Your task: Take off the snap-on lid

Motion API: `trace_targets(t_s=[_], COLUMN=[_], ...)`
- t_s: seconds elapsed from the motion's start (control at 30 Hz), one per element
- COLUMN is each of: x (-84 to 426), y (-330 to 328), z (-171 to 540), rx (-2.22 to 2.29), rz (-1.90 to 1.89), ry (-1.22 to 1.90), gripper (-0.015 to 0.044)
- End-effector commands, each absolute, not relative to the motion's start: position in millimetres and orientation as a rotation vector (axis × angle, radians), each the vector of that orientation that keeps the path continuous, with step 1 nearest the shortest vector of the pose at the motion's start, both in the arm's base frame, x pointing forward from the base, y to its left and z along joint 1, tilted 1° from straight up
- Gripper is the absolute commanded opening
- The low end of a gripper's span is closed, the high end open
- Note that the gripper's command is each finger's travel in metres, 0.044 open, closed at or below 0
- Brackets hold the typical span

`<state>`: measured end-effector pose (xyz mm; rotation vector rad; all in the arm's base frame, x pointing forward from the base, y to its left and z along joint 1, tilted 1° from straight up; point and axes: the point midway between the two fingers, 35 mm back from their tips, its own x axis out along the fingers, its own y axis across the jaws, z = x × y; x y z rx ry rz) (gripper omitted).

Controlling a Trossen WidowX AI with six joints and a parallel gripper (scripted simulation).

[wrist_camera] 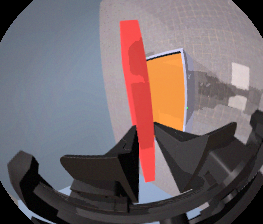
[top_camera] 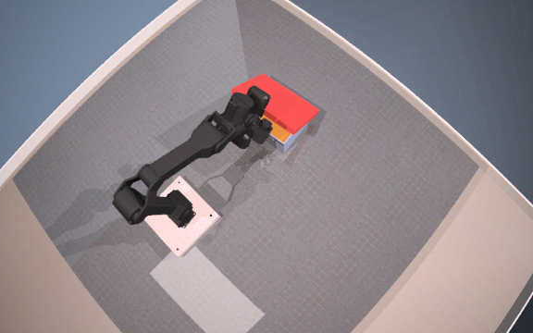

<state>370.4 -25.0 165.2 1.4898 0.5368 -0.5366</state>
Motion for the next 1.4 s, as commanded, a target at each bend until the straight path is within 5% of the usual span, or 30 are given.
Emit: trace_targets(t_s=[0.0, 1.37], x=[377.7, 385.1], y=[-25.4, -24.8], z=[175.9, 229.5], rx=[1.495, 1.495], rz=[-0.532, -0.531], ry=[0.524, 0.524], gripper=[0.0000, 0.0000])
